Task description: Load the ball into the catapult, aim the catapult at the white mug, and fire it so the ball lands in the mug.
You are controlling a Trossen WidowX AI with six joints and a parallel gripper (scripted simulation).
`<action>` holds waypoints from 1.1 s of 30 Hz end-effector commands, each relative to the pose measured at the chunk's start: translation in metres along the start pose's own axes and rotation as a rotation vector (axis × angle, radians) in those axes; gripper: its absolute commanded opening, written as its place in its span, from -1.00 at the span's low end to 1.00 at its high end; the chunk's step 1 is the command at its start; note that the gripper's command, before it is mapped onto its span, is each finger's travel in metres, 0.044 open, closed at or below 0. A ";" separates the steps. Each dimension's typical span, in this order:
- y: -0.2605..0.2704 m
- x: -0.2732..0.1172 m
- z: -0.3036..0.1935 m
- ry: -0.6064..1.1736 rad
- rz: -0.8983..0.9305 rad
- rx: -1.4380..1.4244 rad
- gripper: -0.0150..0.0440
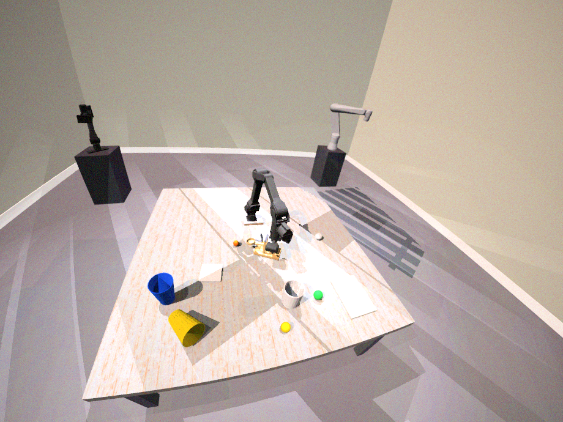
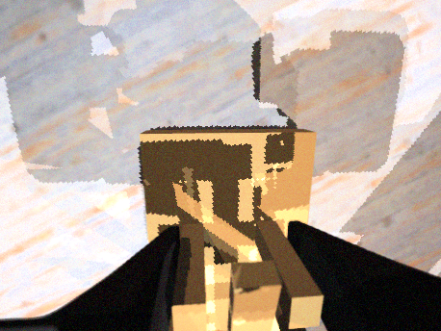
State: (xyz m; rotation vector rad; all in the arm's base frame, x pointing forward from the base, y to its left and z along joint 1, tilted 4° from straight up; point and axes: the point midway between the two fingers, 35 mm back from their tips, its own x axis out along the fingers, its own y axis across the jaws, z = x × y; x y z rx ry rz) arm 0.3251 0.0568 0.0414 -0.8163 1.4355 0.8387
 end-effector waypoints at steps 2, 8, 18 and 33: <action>-0.001 0.000 0.000 0.000 -0.003 0.000 -0.09; -0.001 -0.047 0.001 0.000 0.000 0.000 -0.49; 0.000 -0.050 0.000 0.001 0.001 0.150 -0.49; -0.006 -0.048 -0.001 0.006 0.001 0.662 -0.49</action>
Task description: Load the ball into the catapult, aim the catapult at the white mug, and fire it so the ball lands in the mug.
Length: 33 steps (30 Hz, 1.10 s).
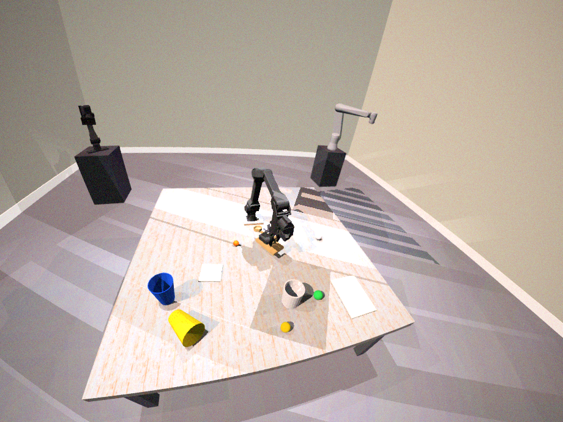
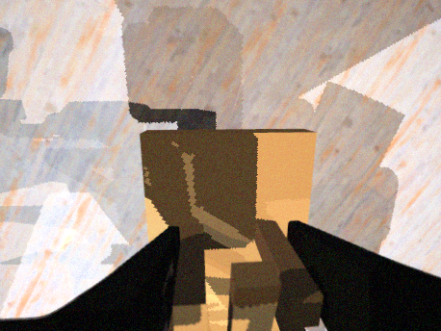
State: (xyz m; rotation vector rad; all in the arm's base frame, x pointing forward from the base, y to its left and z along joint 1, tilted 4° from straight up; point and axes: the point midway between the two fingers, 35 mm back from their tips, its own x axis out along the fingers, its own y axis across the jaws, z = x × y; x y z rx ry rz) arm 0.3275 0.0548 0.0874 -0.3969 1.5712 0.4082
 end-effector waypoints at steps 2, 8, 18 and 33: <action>-0.006 -0.002 0.003 -0.002 -0.004 0.182 -0.49; -0.017 -0.001 0.003 -0.001 -0.005 0.381 -0.49; -0.023 0.000 0.002 -0.001 -0.006 0.404 -0.49; -0.024 0.024 0.003 -0.001 -0.006 0.404 -0.49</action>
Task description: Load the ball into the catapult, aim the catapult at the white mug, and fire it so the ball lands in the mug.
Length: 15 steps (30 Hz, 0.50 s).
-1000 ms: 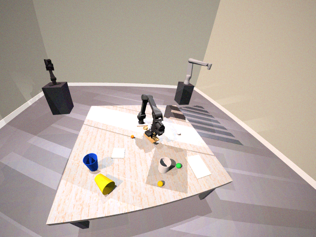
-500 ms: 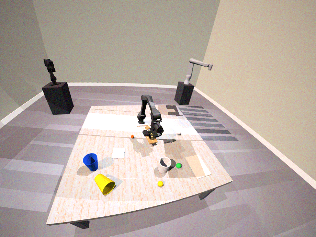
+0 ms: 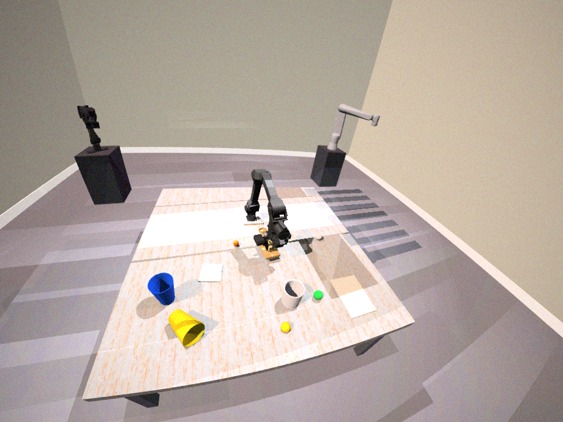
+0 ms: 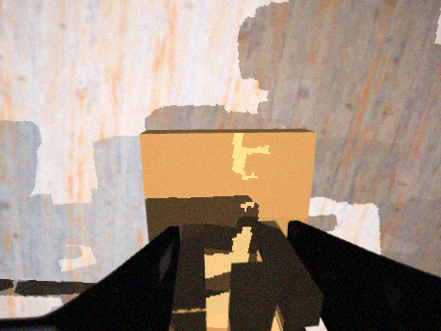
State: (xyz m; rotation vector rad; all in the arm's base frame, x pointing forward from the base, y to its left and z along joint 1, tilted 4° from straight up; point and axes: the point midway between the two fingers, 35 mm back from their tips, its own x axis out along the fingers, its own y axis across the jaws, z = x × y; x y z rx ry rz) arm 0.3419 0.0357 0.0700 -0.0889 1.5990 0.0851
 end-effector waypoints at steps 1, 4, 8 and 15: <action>-0.001 0.009 -0.001 0.006 -0.003 0.003 -0.49; -0.001 0.014 -0.001 0.006 -0.003 0.003 -0.49; -0.001 0.020 -0.001 0.006 -0.003 0.003 -0.49; -0.001 0.032 -0.002 0.006 -0.003 0.003 -0.49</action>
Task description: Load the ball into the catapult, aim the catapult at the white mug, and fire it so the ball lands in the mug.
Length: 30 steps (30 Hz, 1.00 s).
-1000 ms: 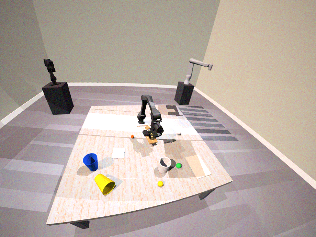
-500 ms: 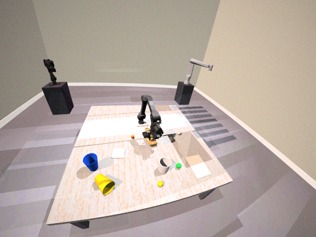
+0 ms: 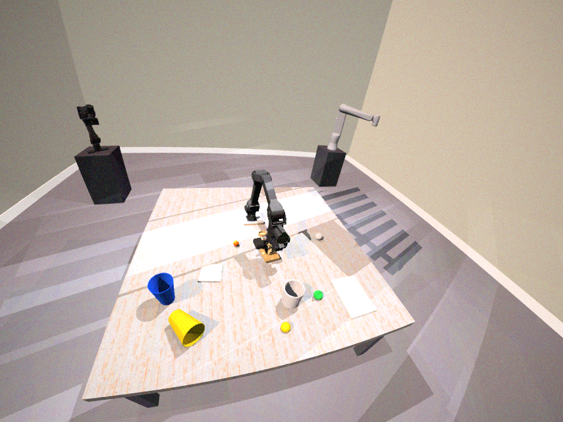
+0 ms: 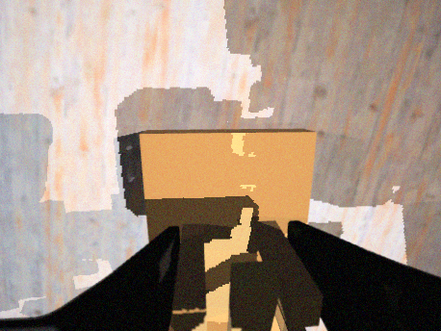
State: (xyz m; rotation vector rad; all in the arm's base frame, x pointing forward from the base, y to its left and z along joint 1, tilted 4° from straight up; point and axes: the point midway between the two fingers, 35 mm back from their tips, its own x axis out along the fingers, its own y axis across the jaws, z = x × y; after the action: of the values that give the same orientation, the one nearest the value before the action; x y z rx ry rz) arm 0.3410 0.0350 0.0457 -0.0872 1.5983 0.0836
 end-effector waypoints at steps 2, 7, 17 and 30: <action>0.000 0.002 0.000 0.000 0.000 0.000 -0.49; 0.000 0.002 0.000 0.000 0.000 0.000 -0.49; 0.000 0.002 0.000 0.000 0.000 0.000 0.40; 0.000 -0.095 0.001 0.001 0.000 0.000 1.00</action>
State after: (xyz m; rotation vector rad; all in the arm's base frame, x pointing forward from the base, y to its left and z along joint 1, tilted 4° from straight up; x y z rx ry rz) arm 0.3452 0.0355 0.0974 -0.0887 1.6226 0.0833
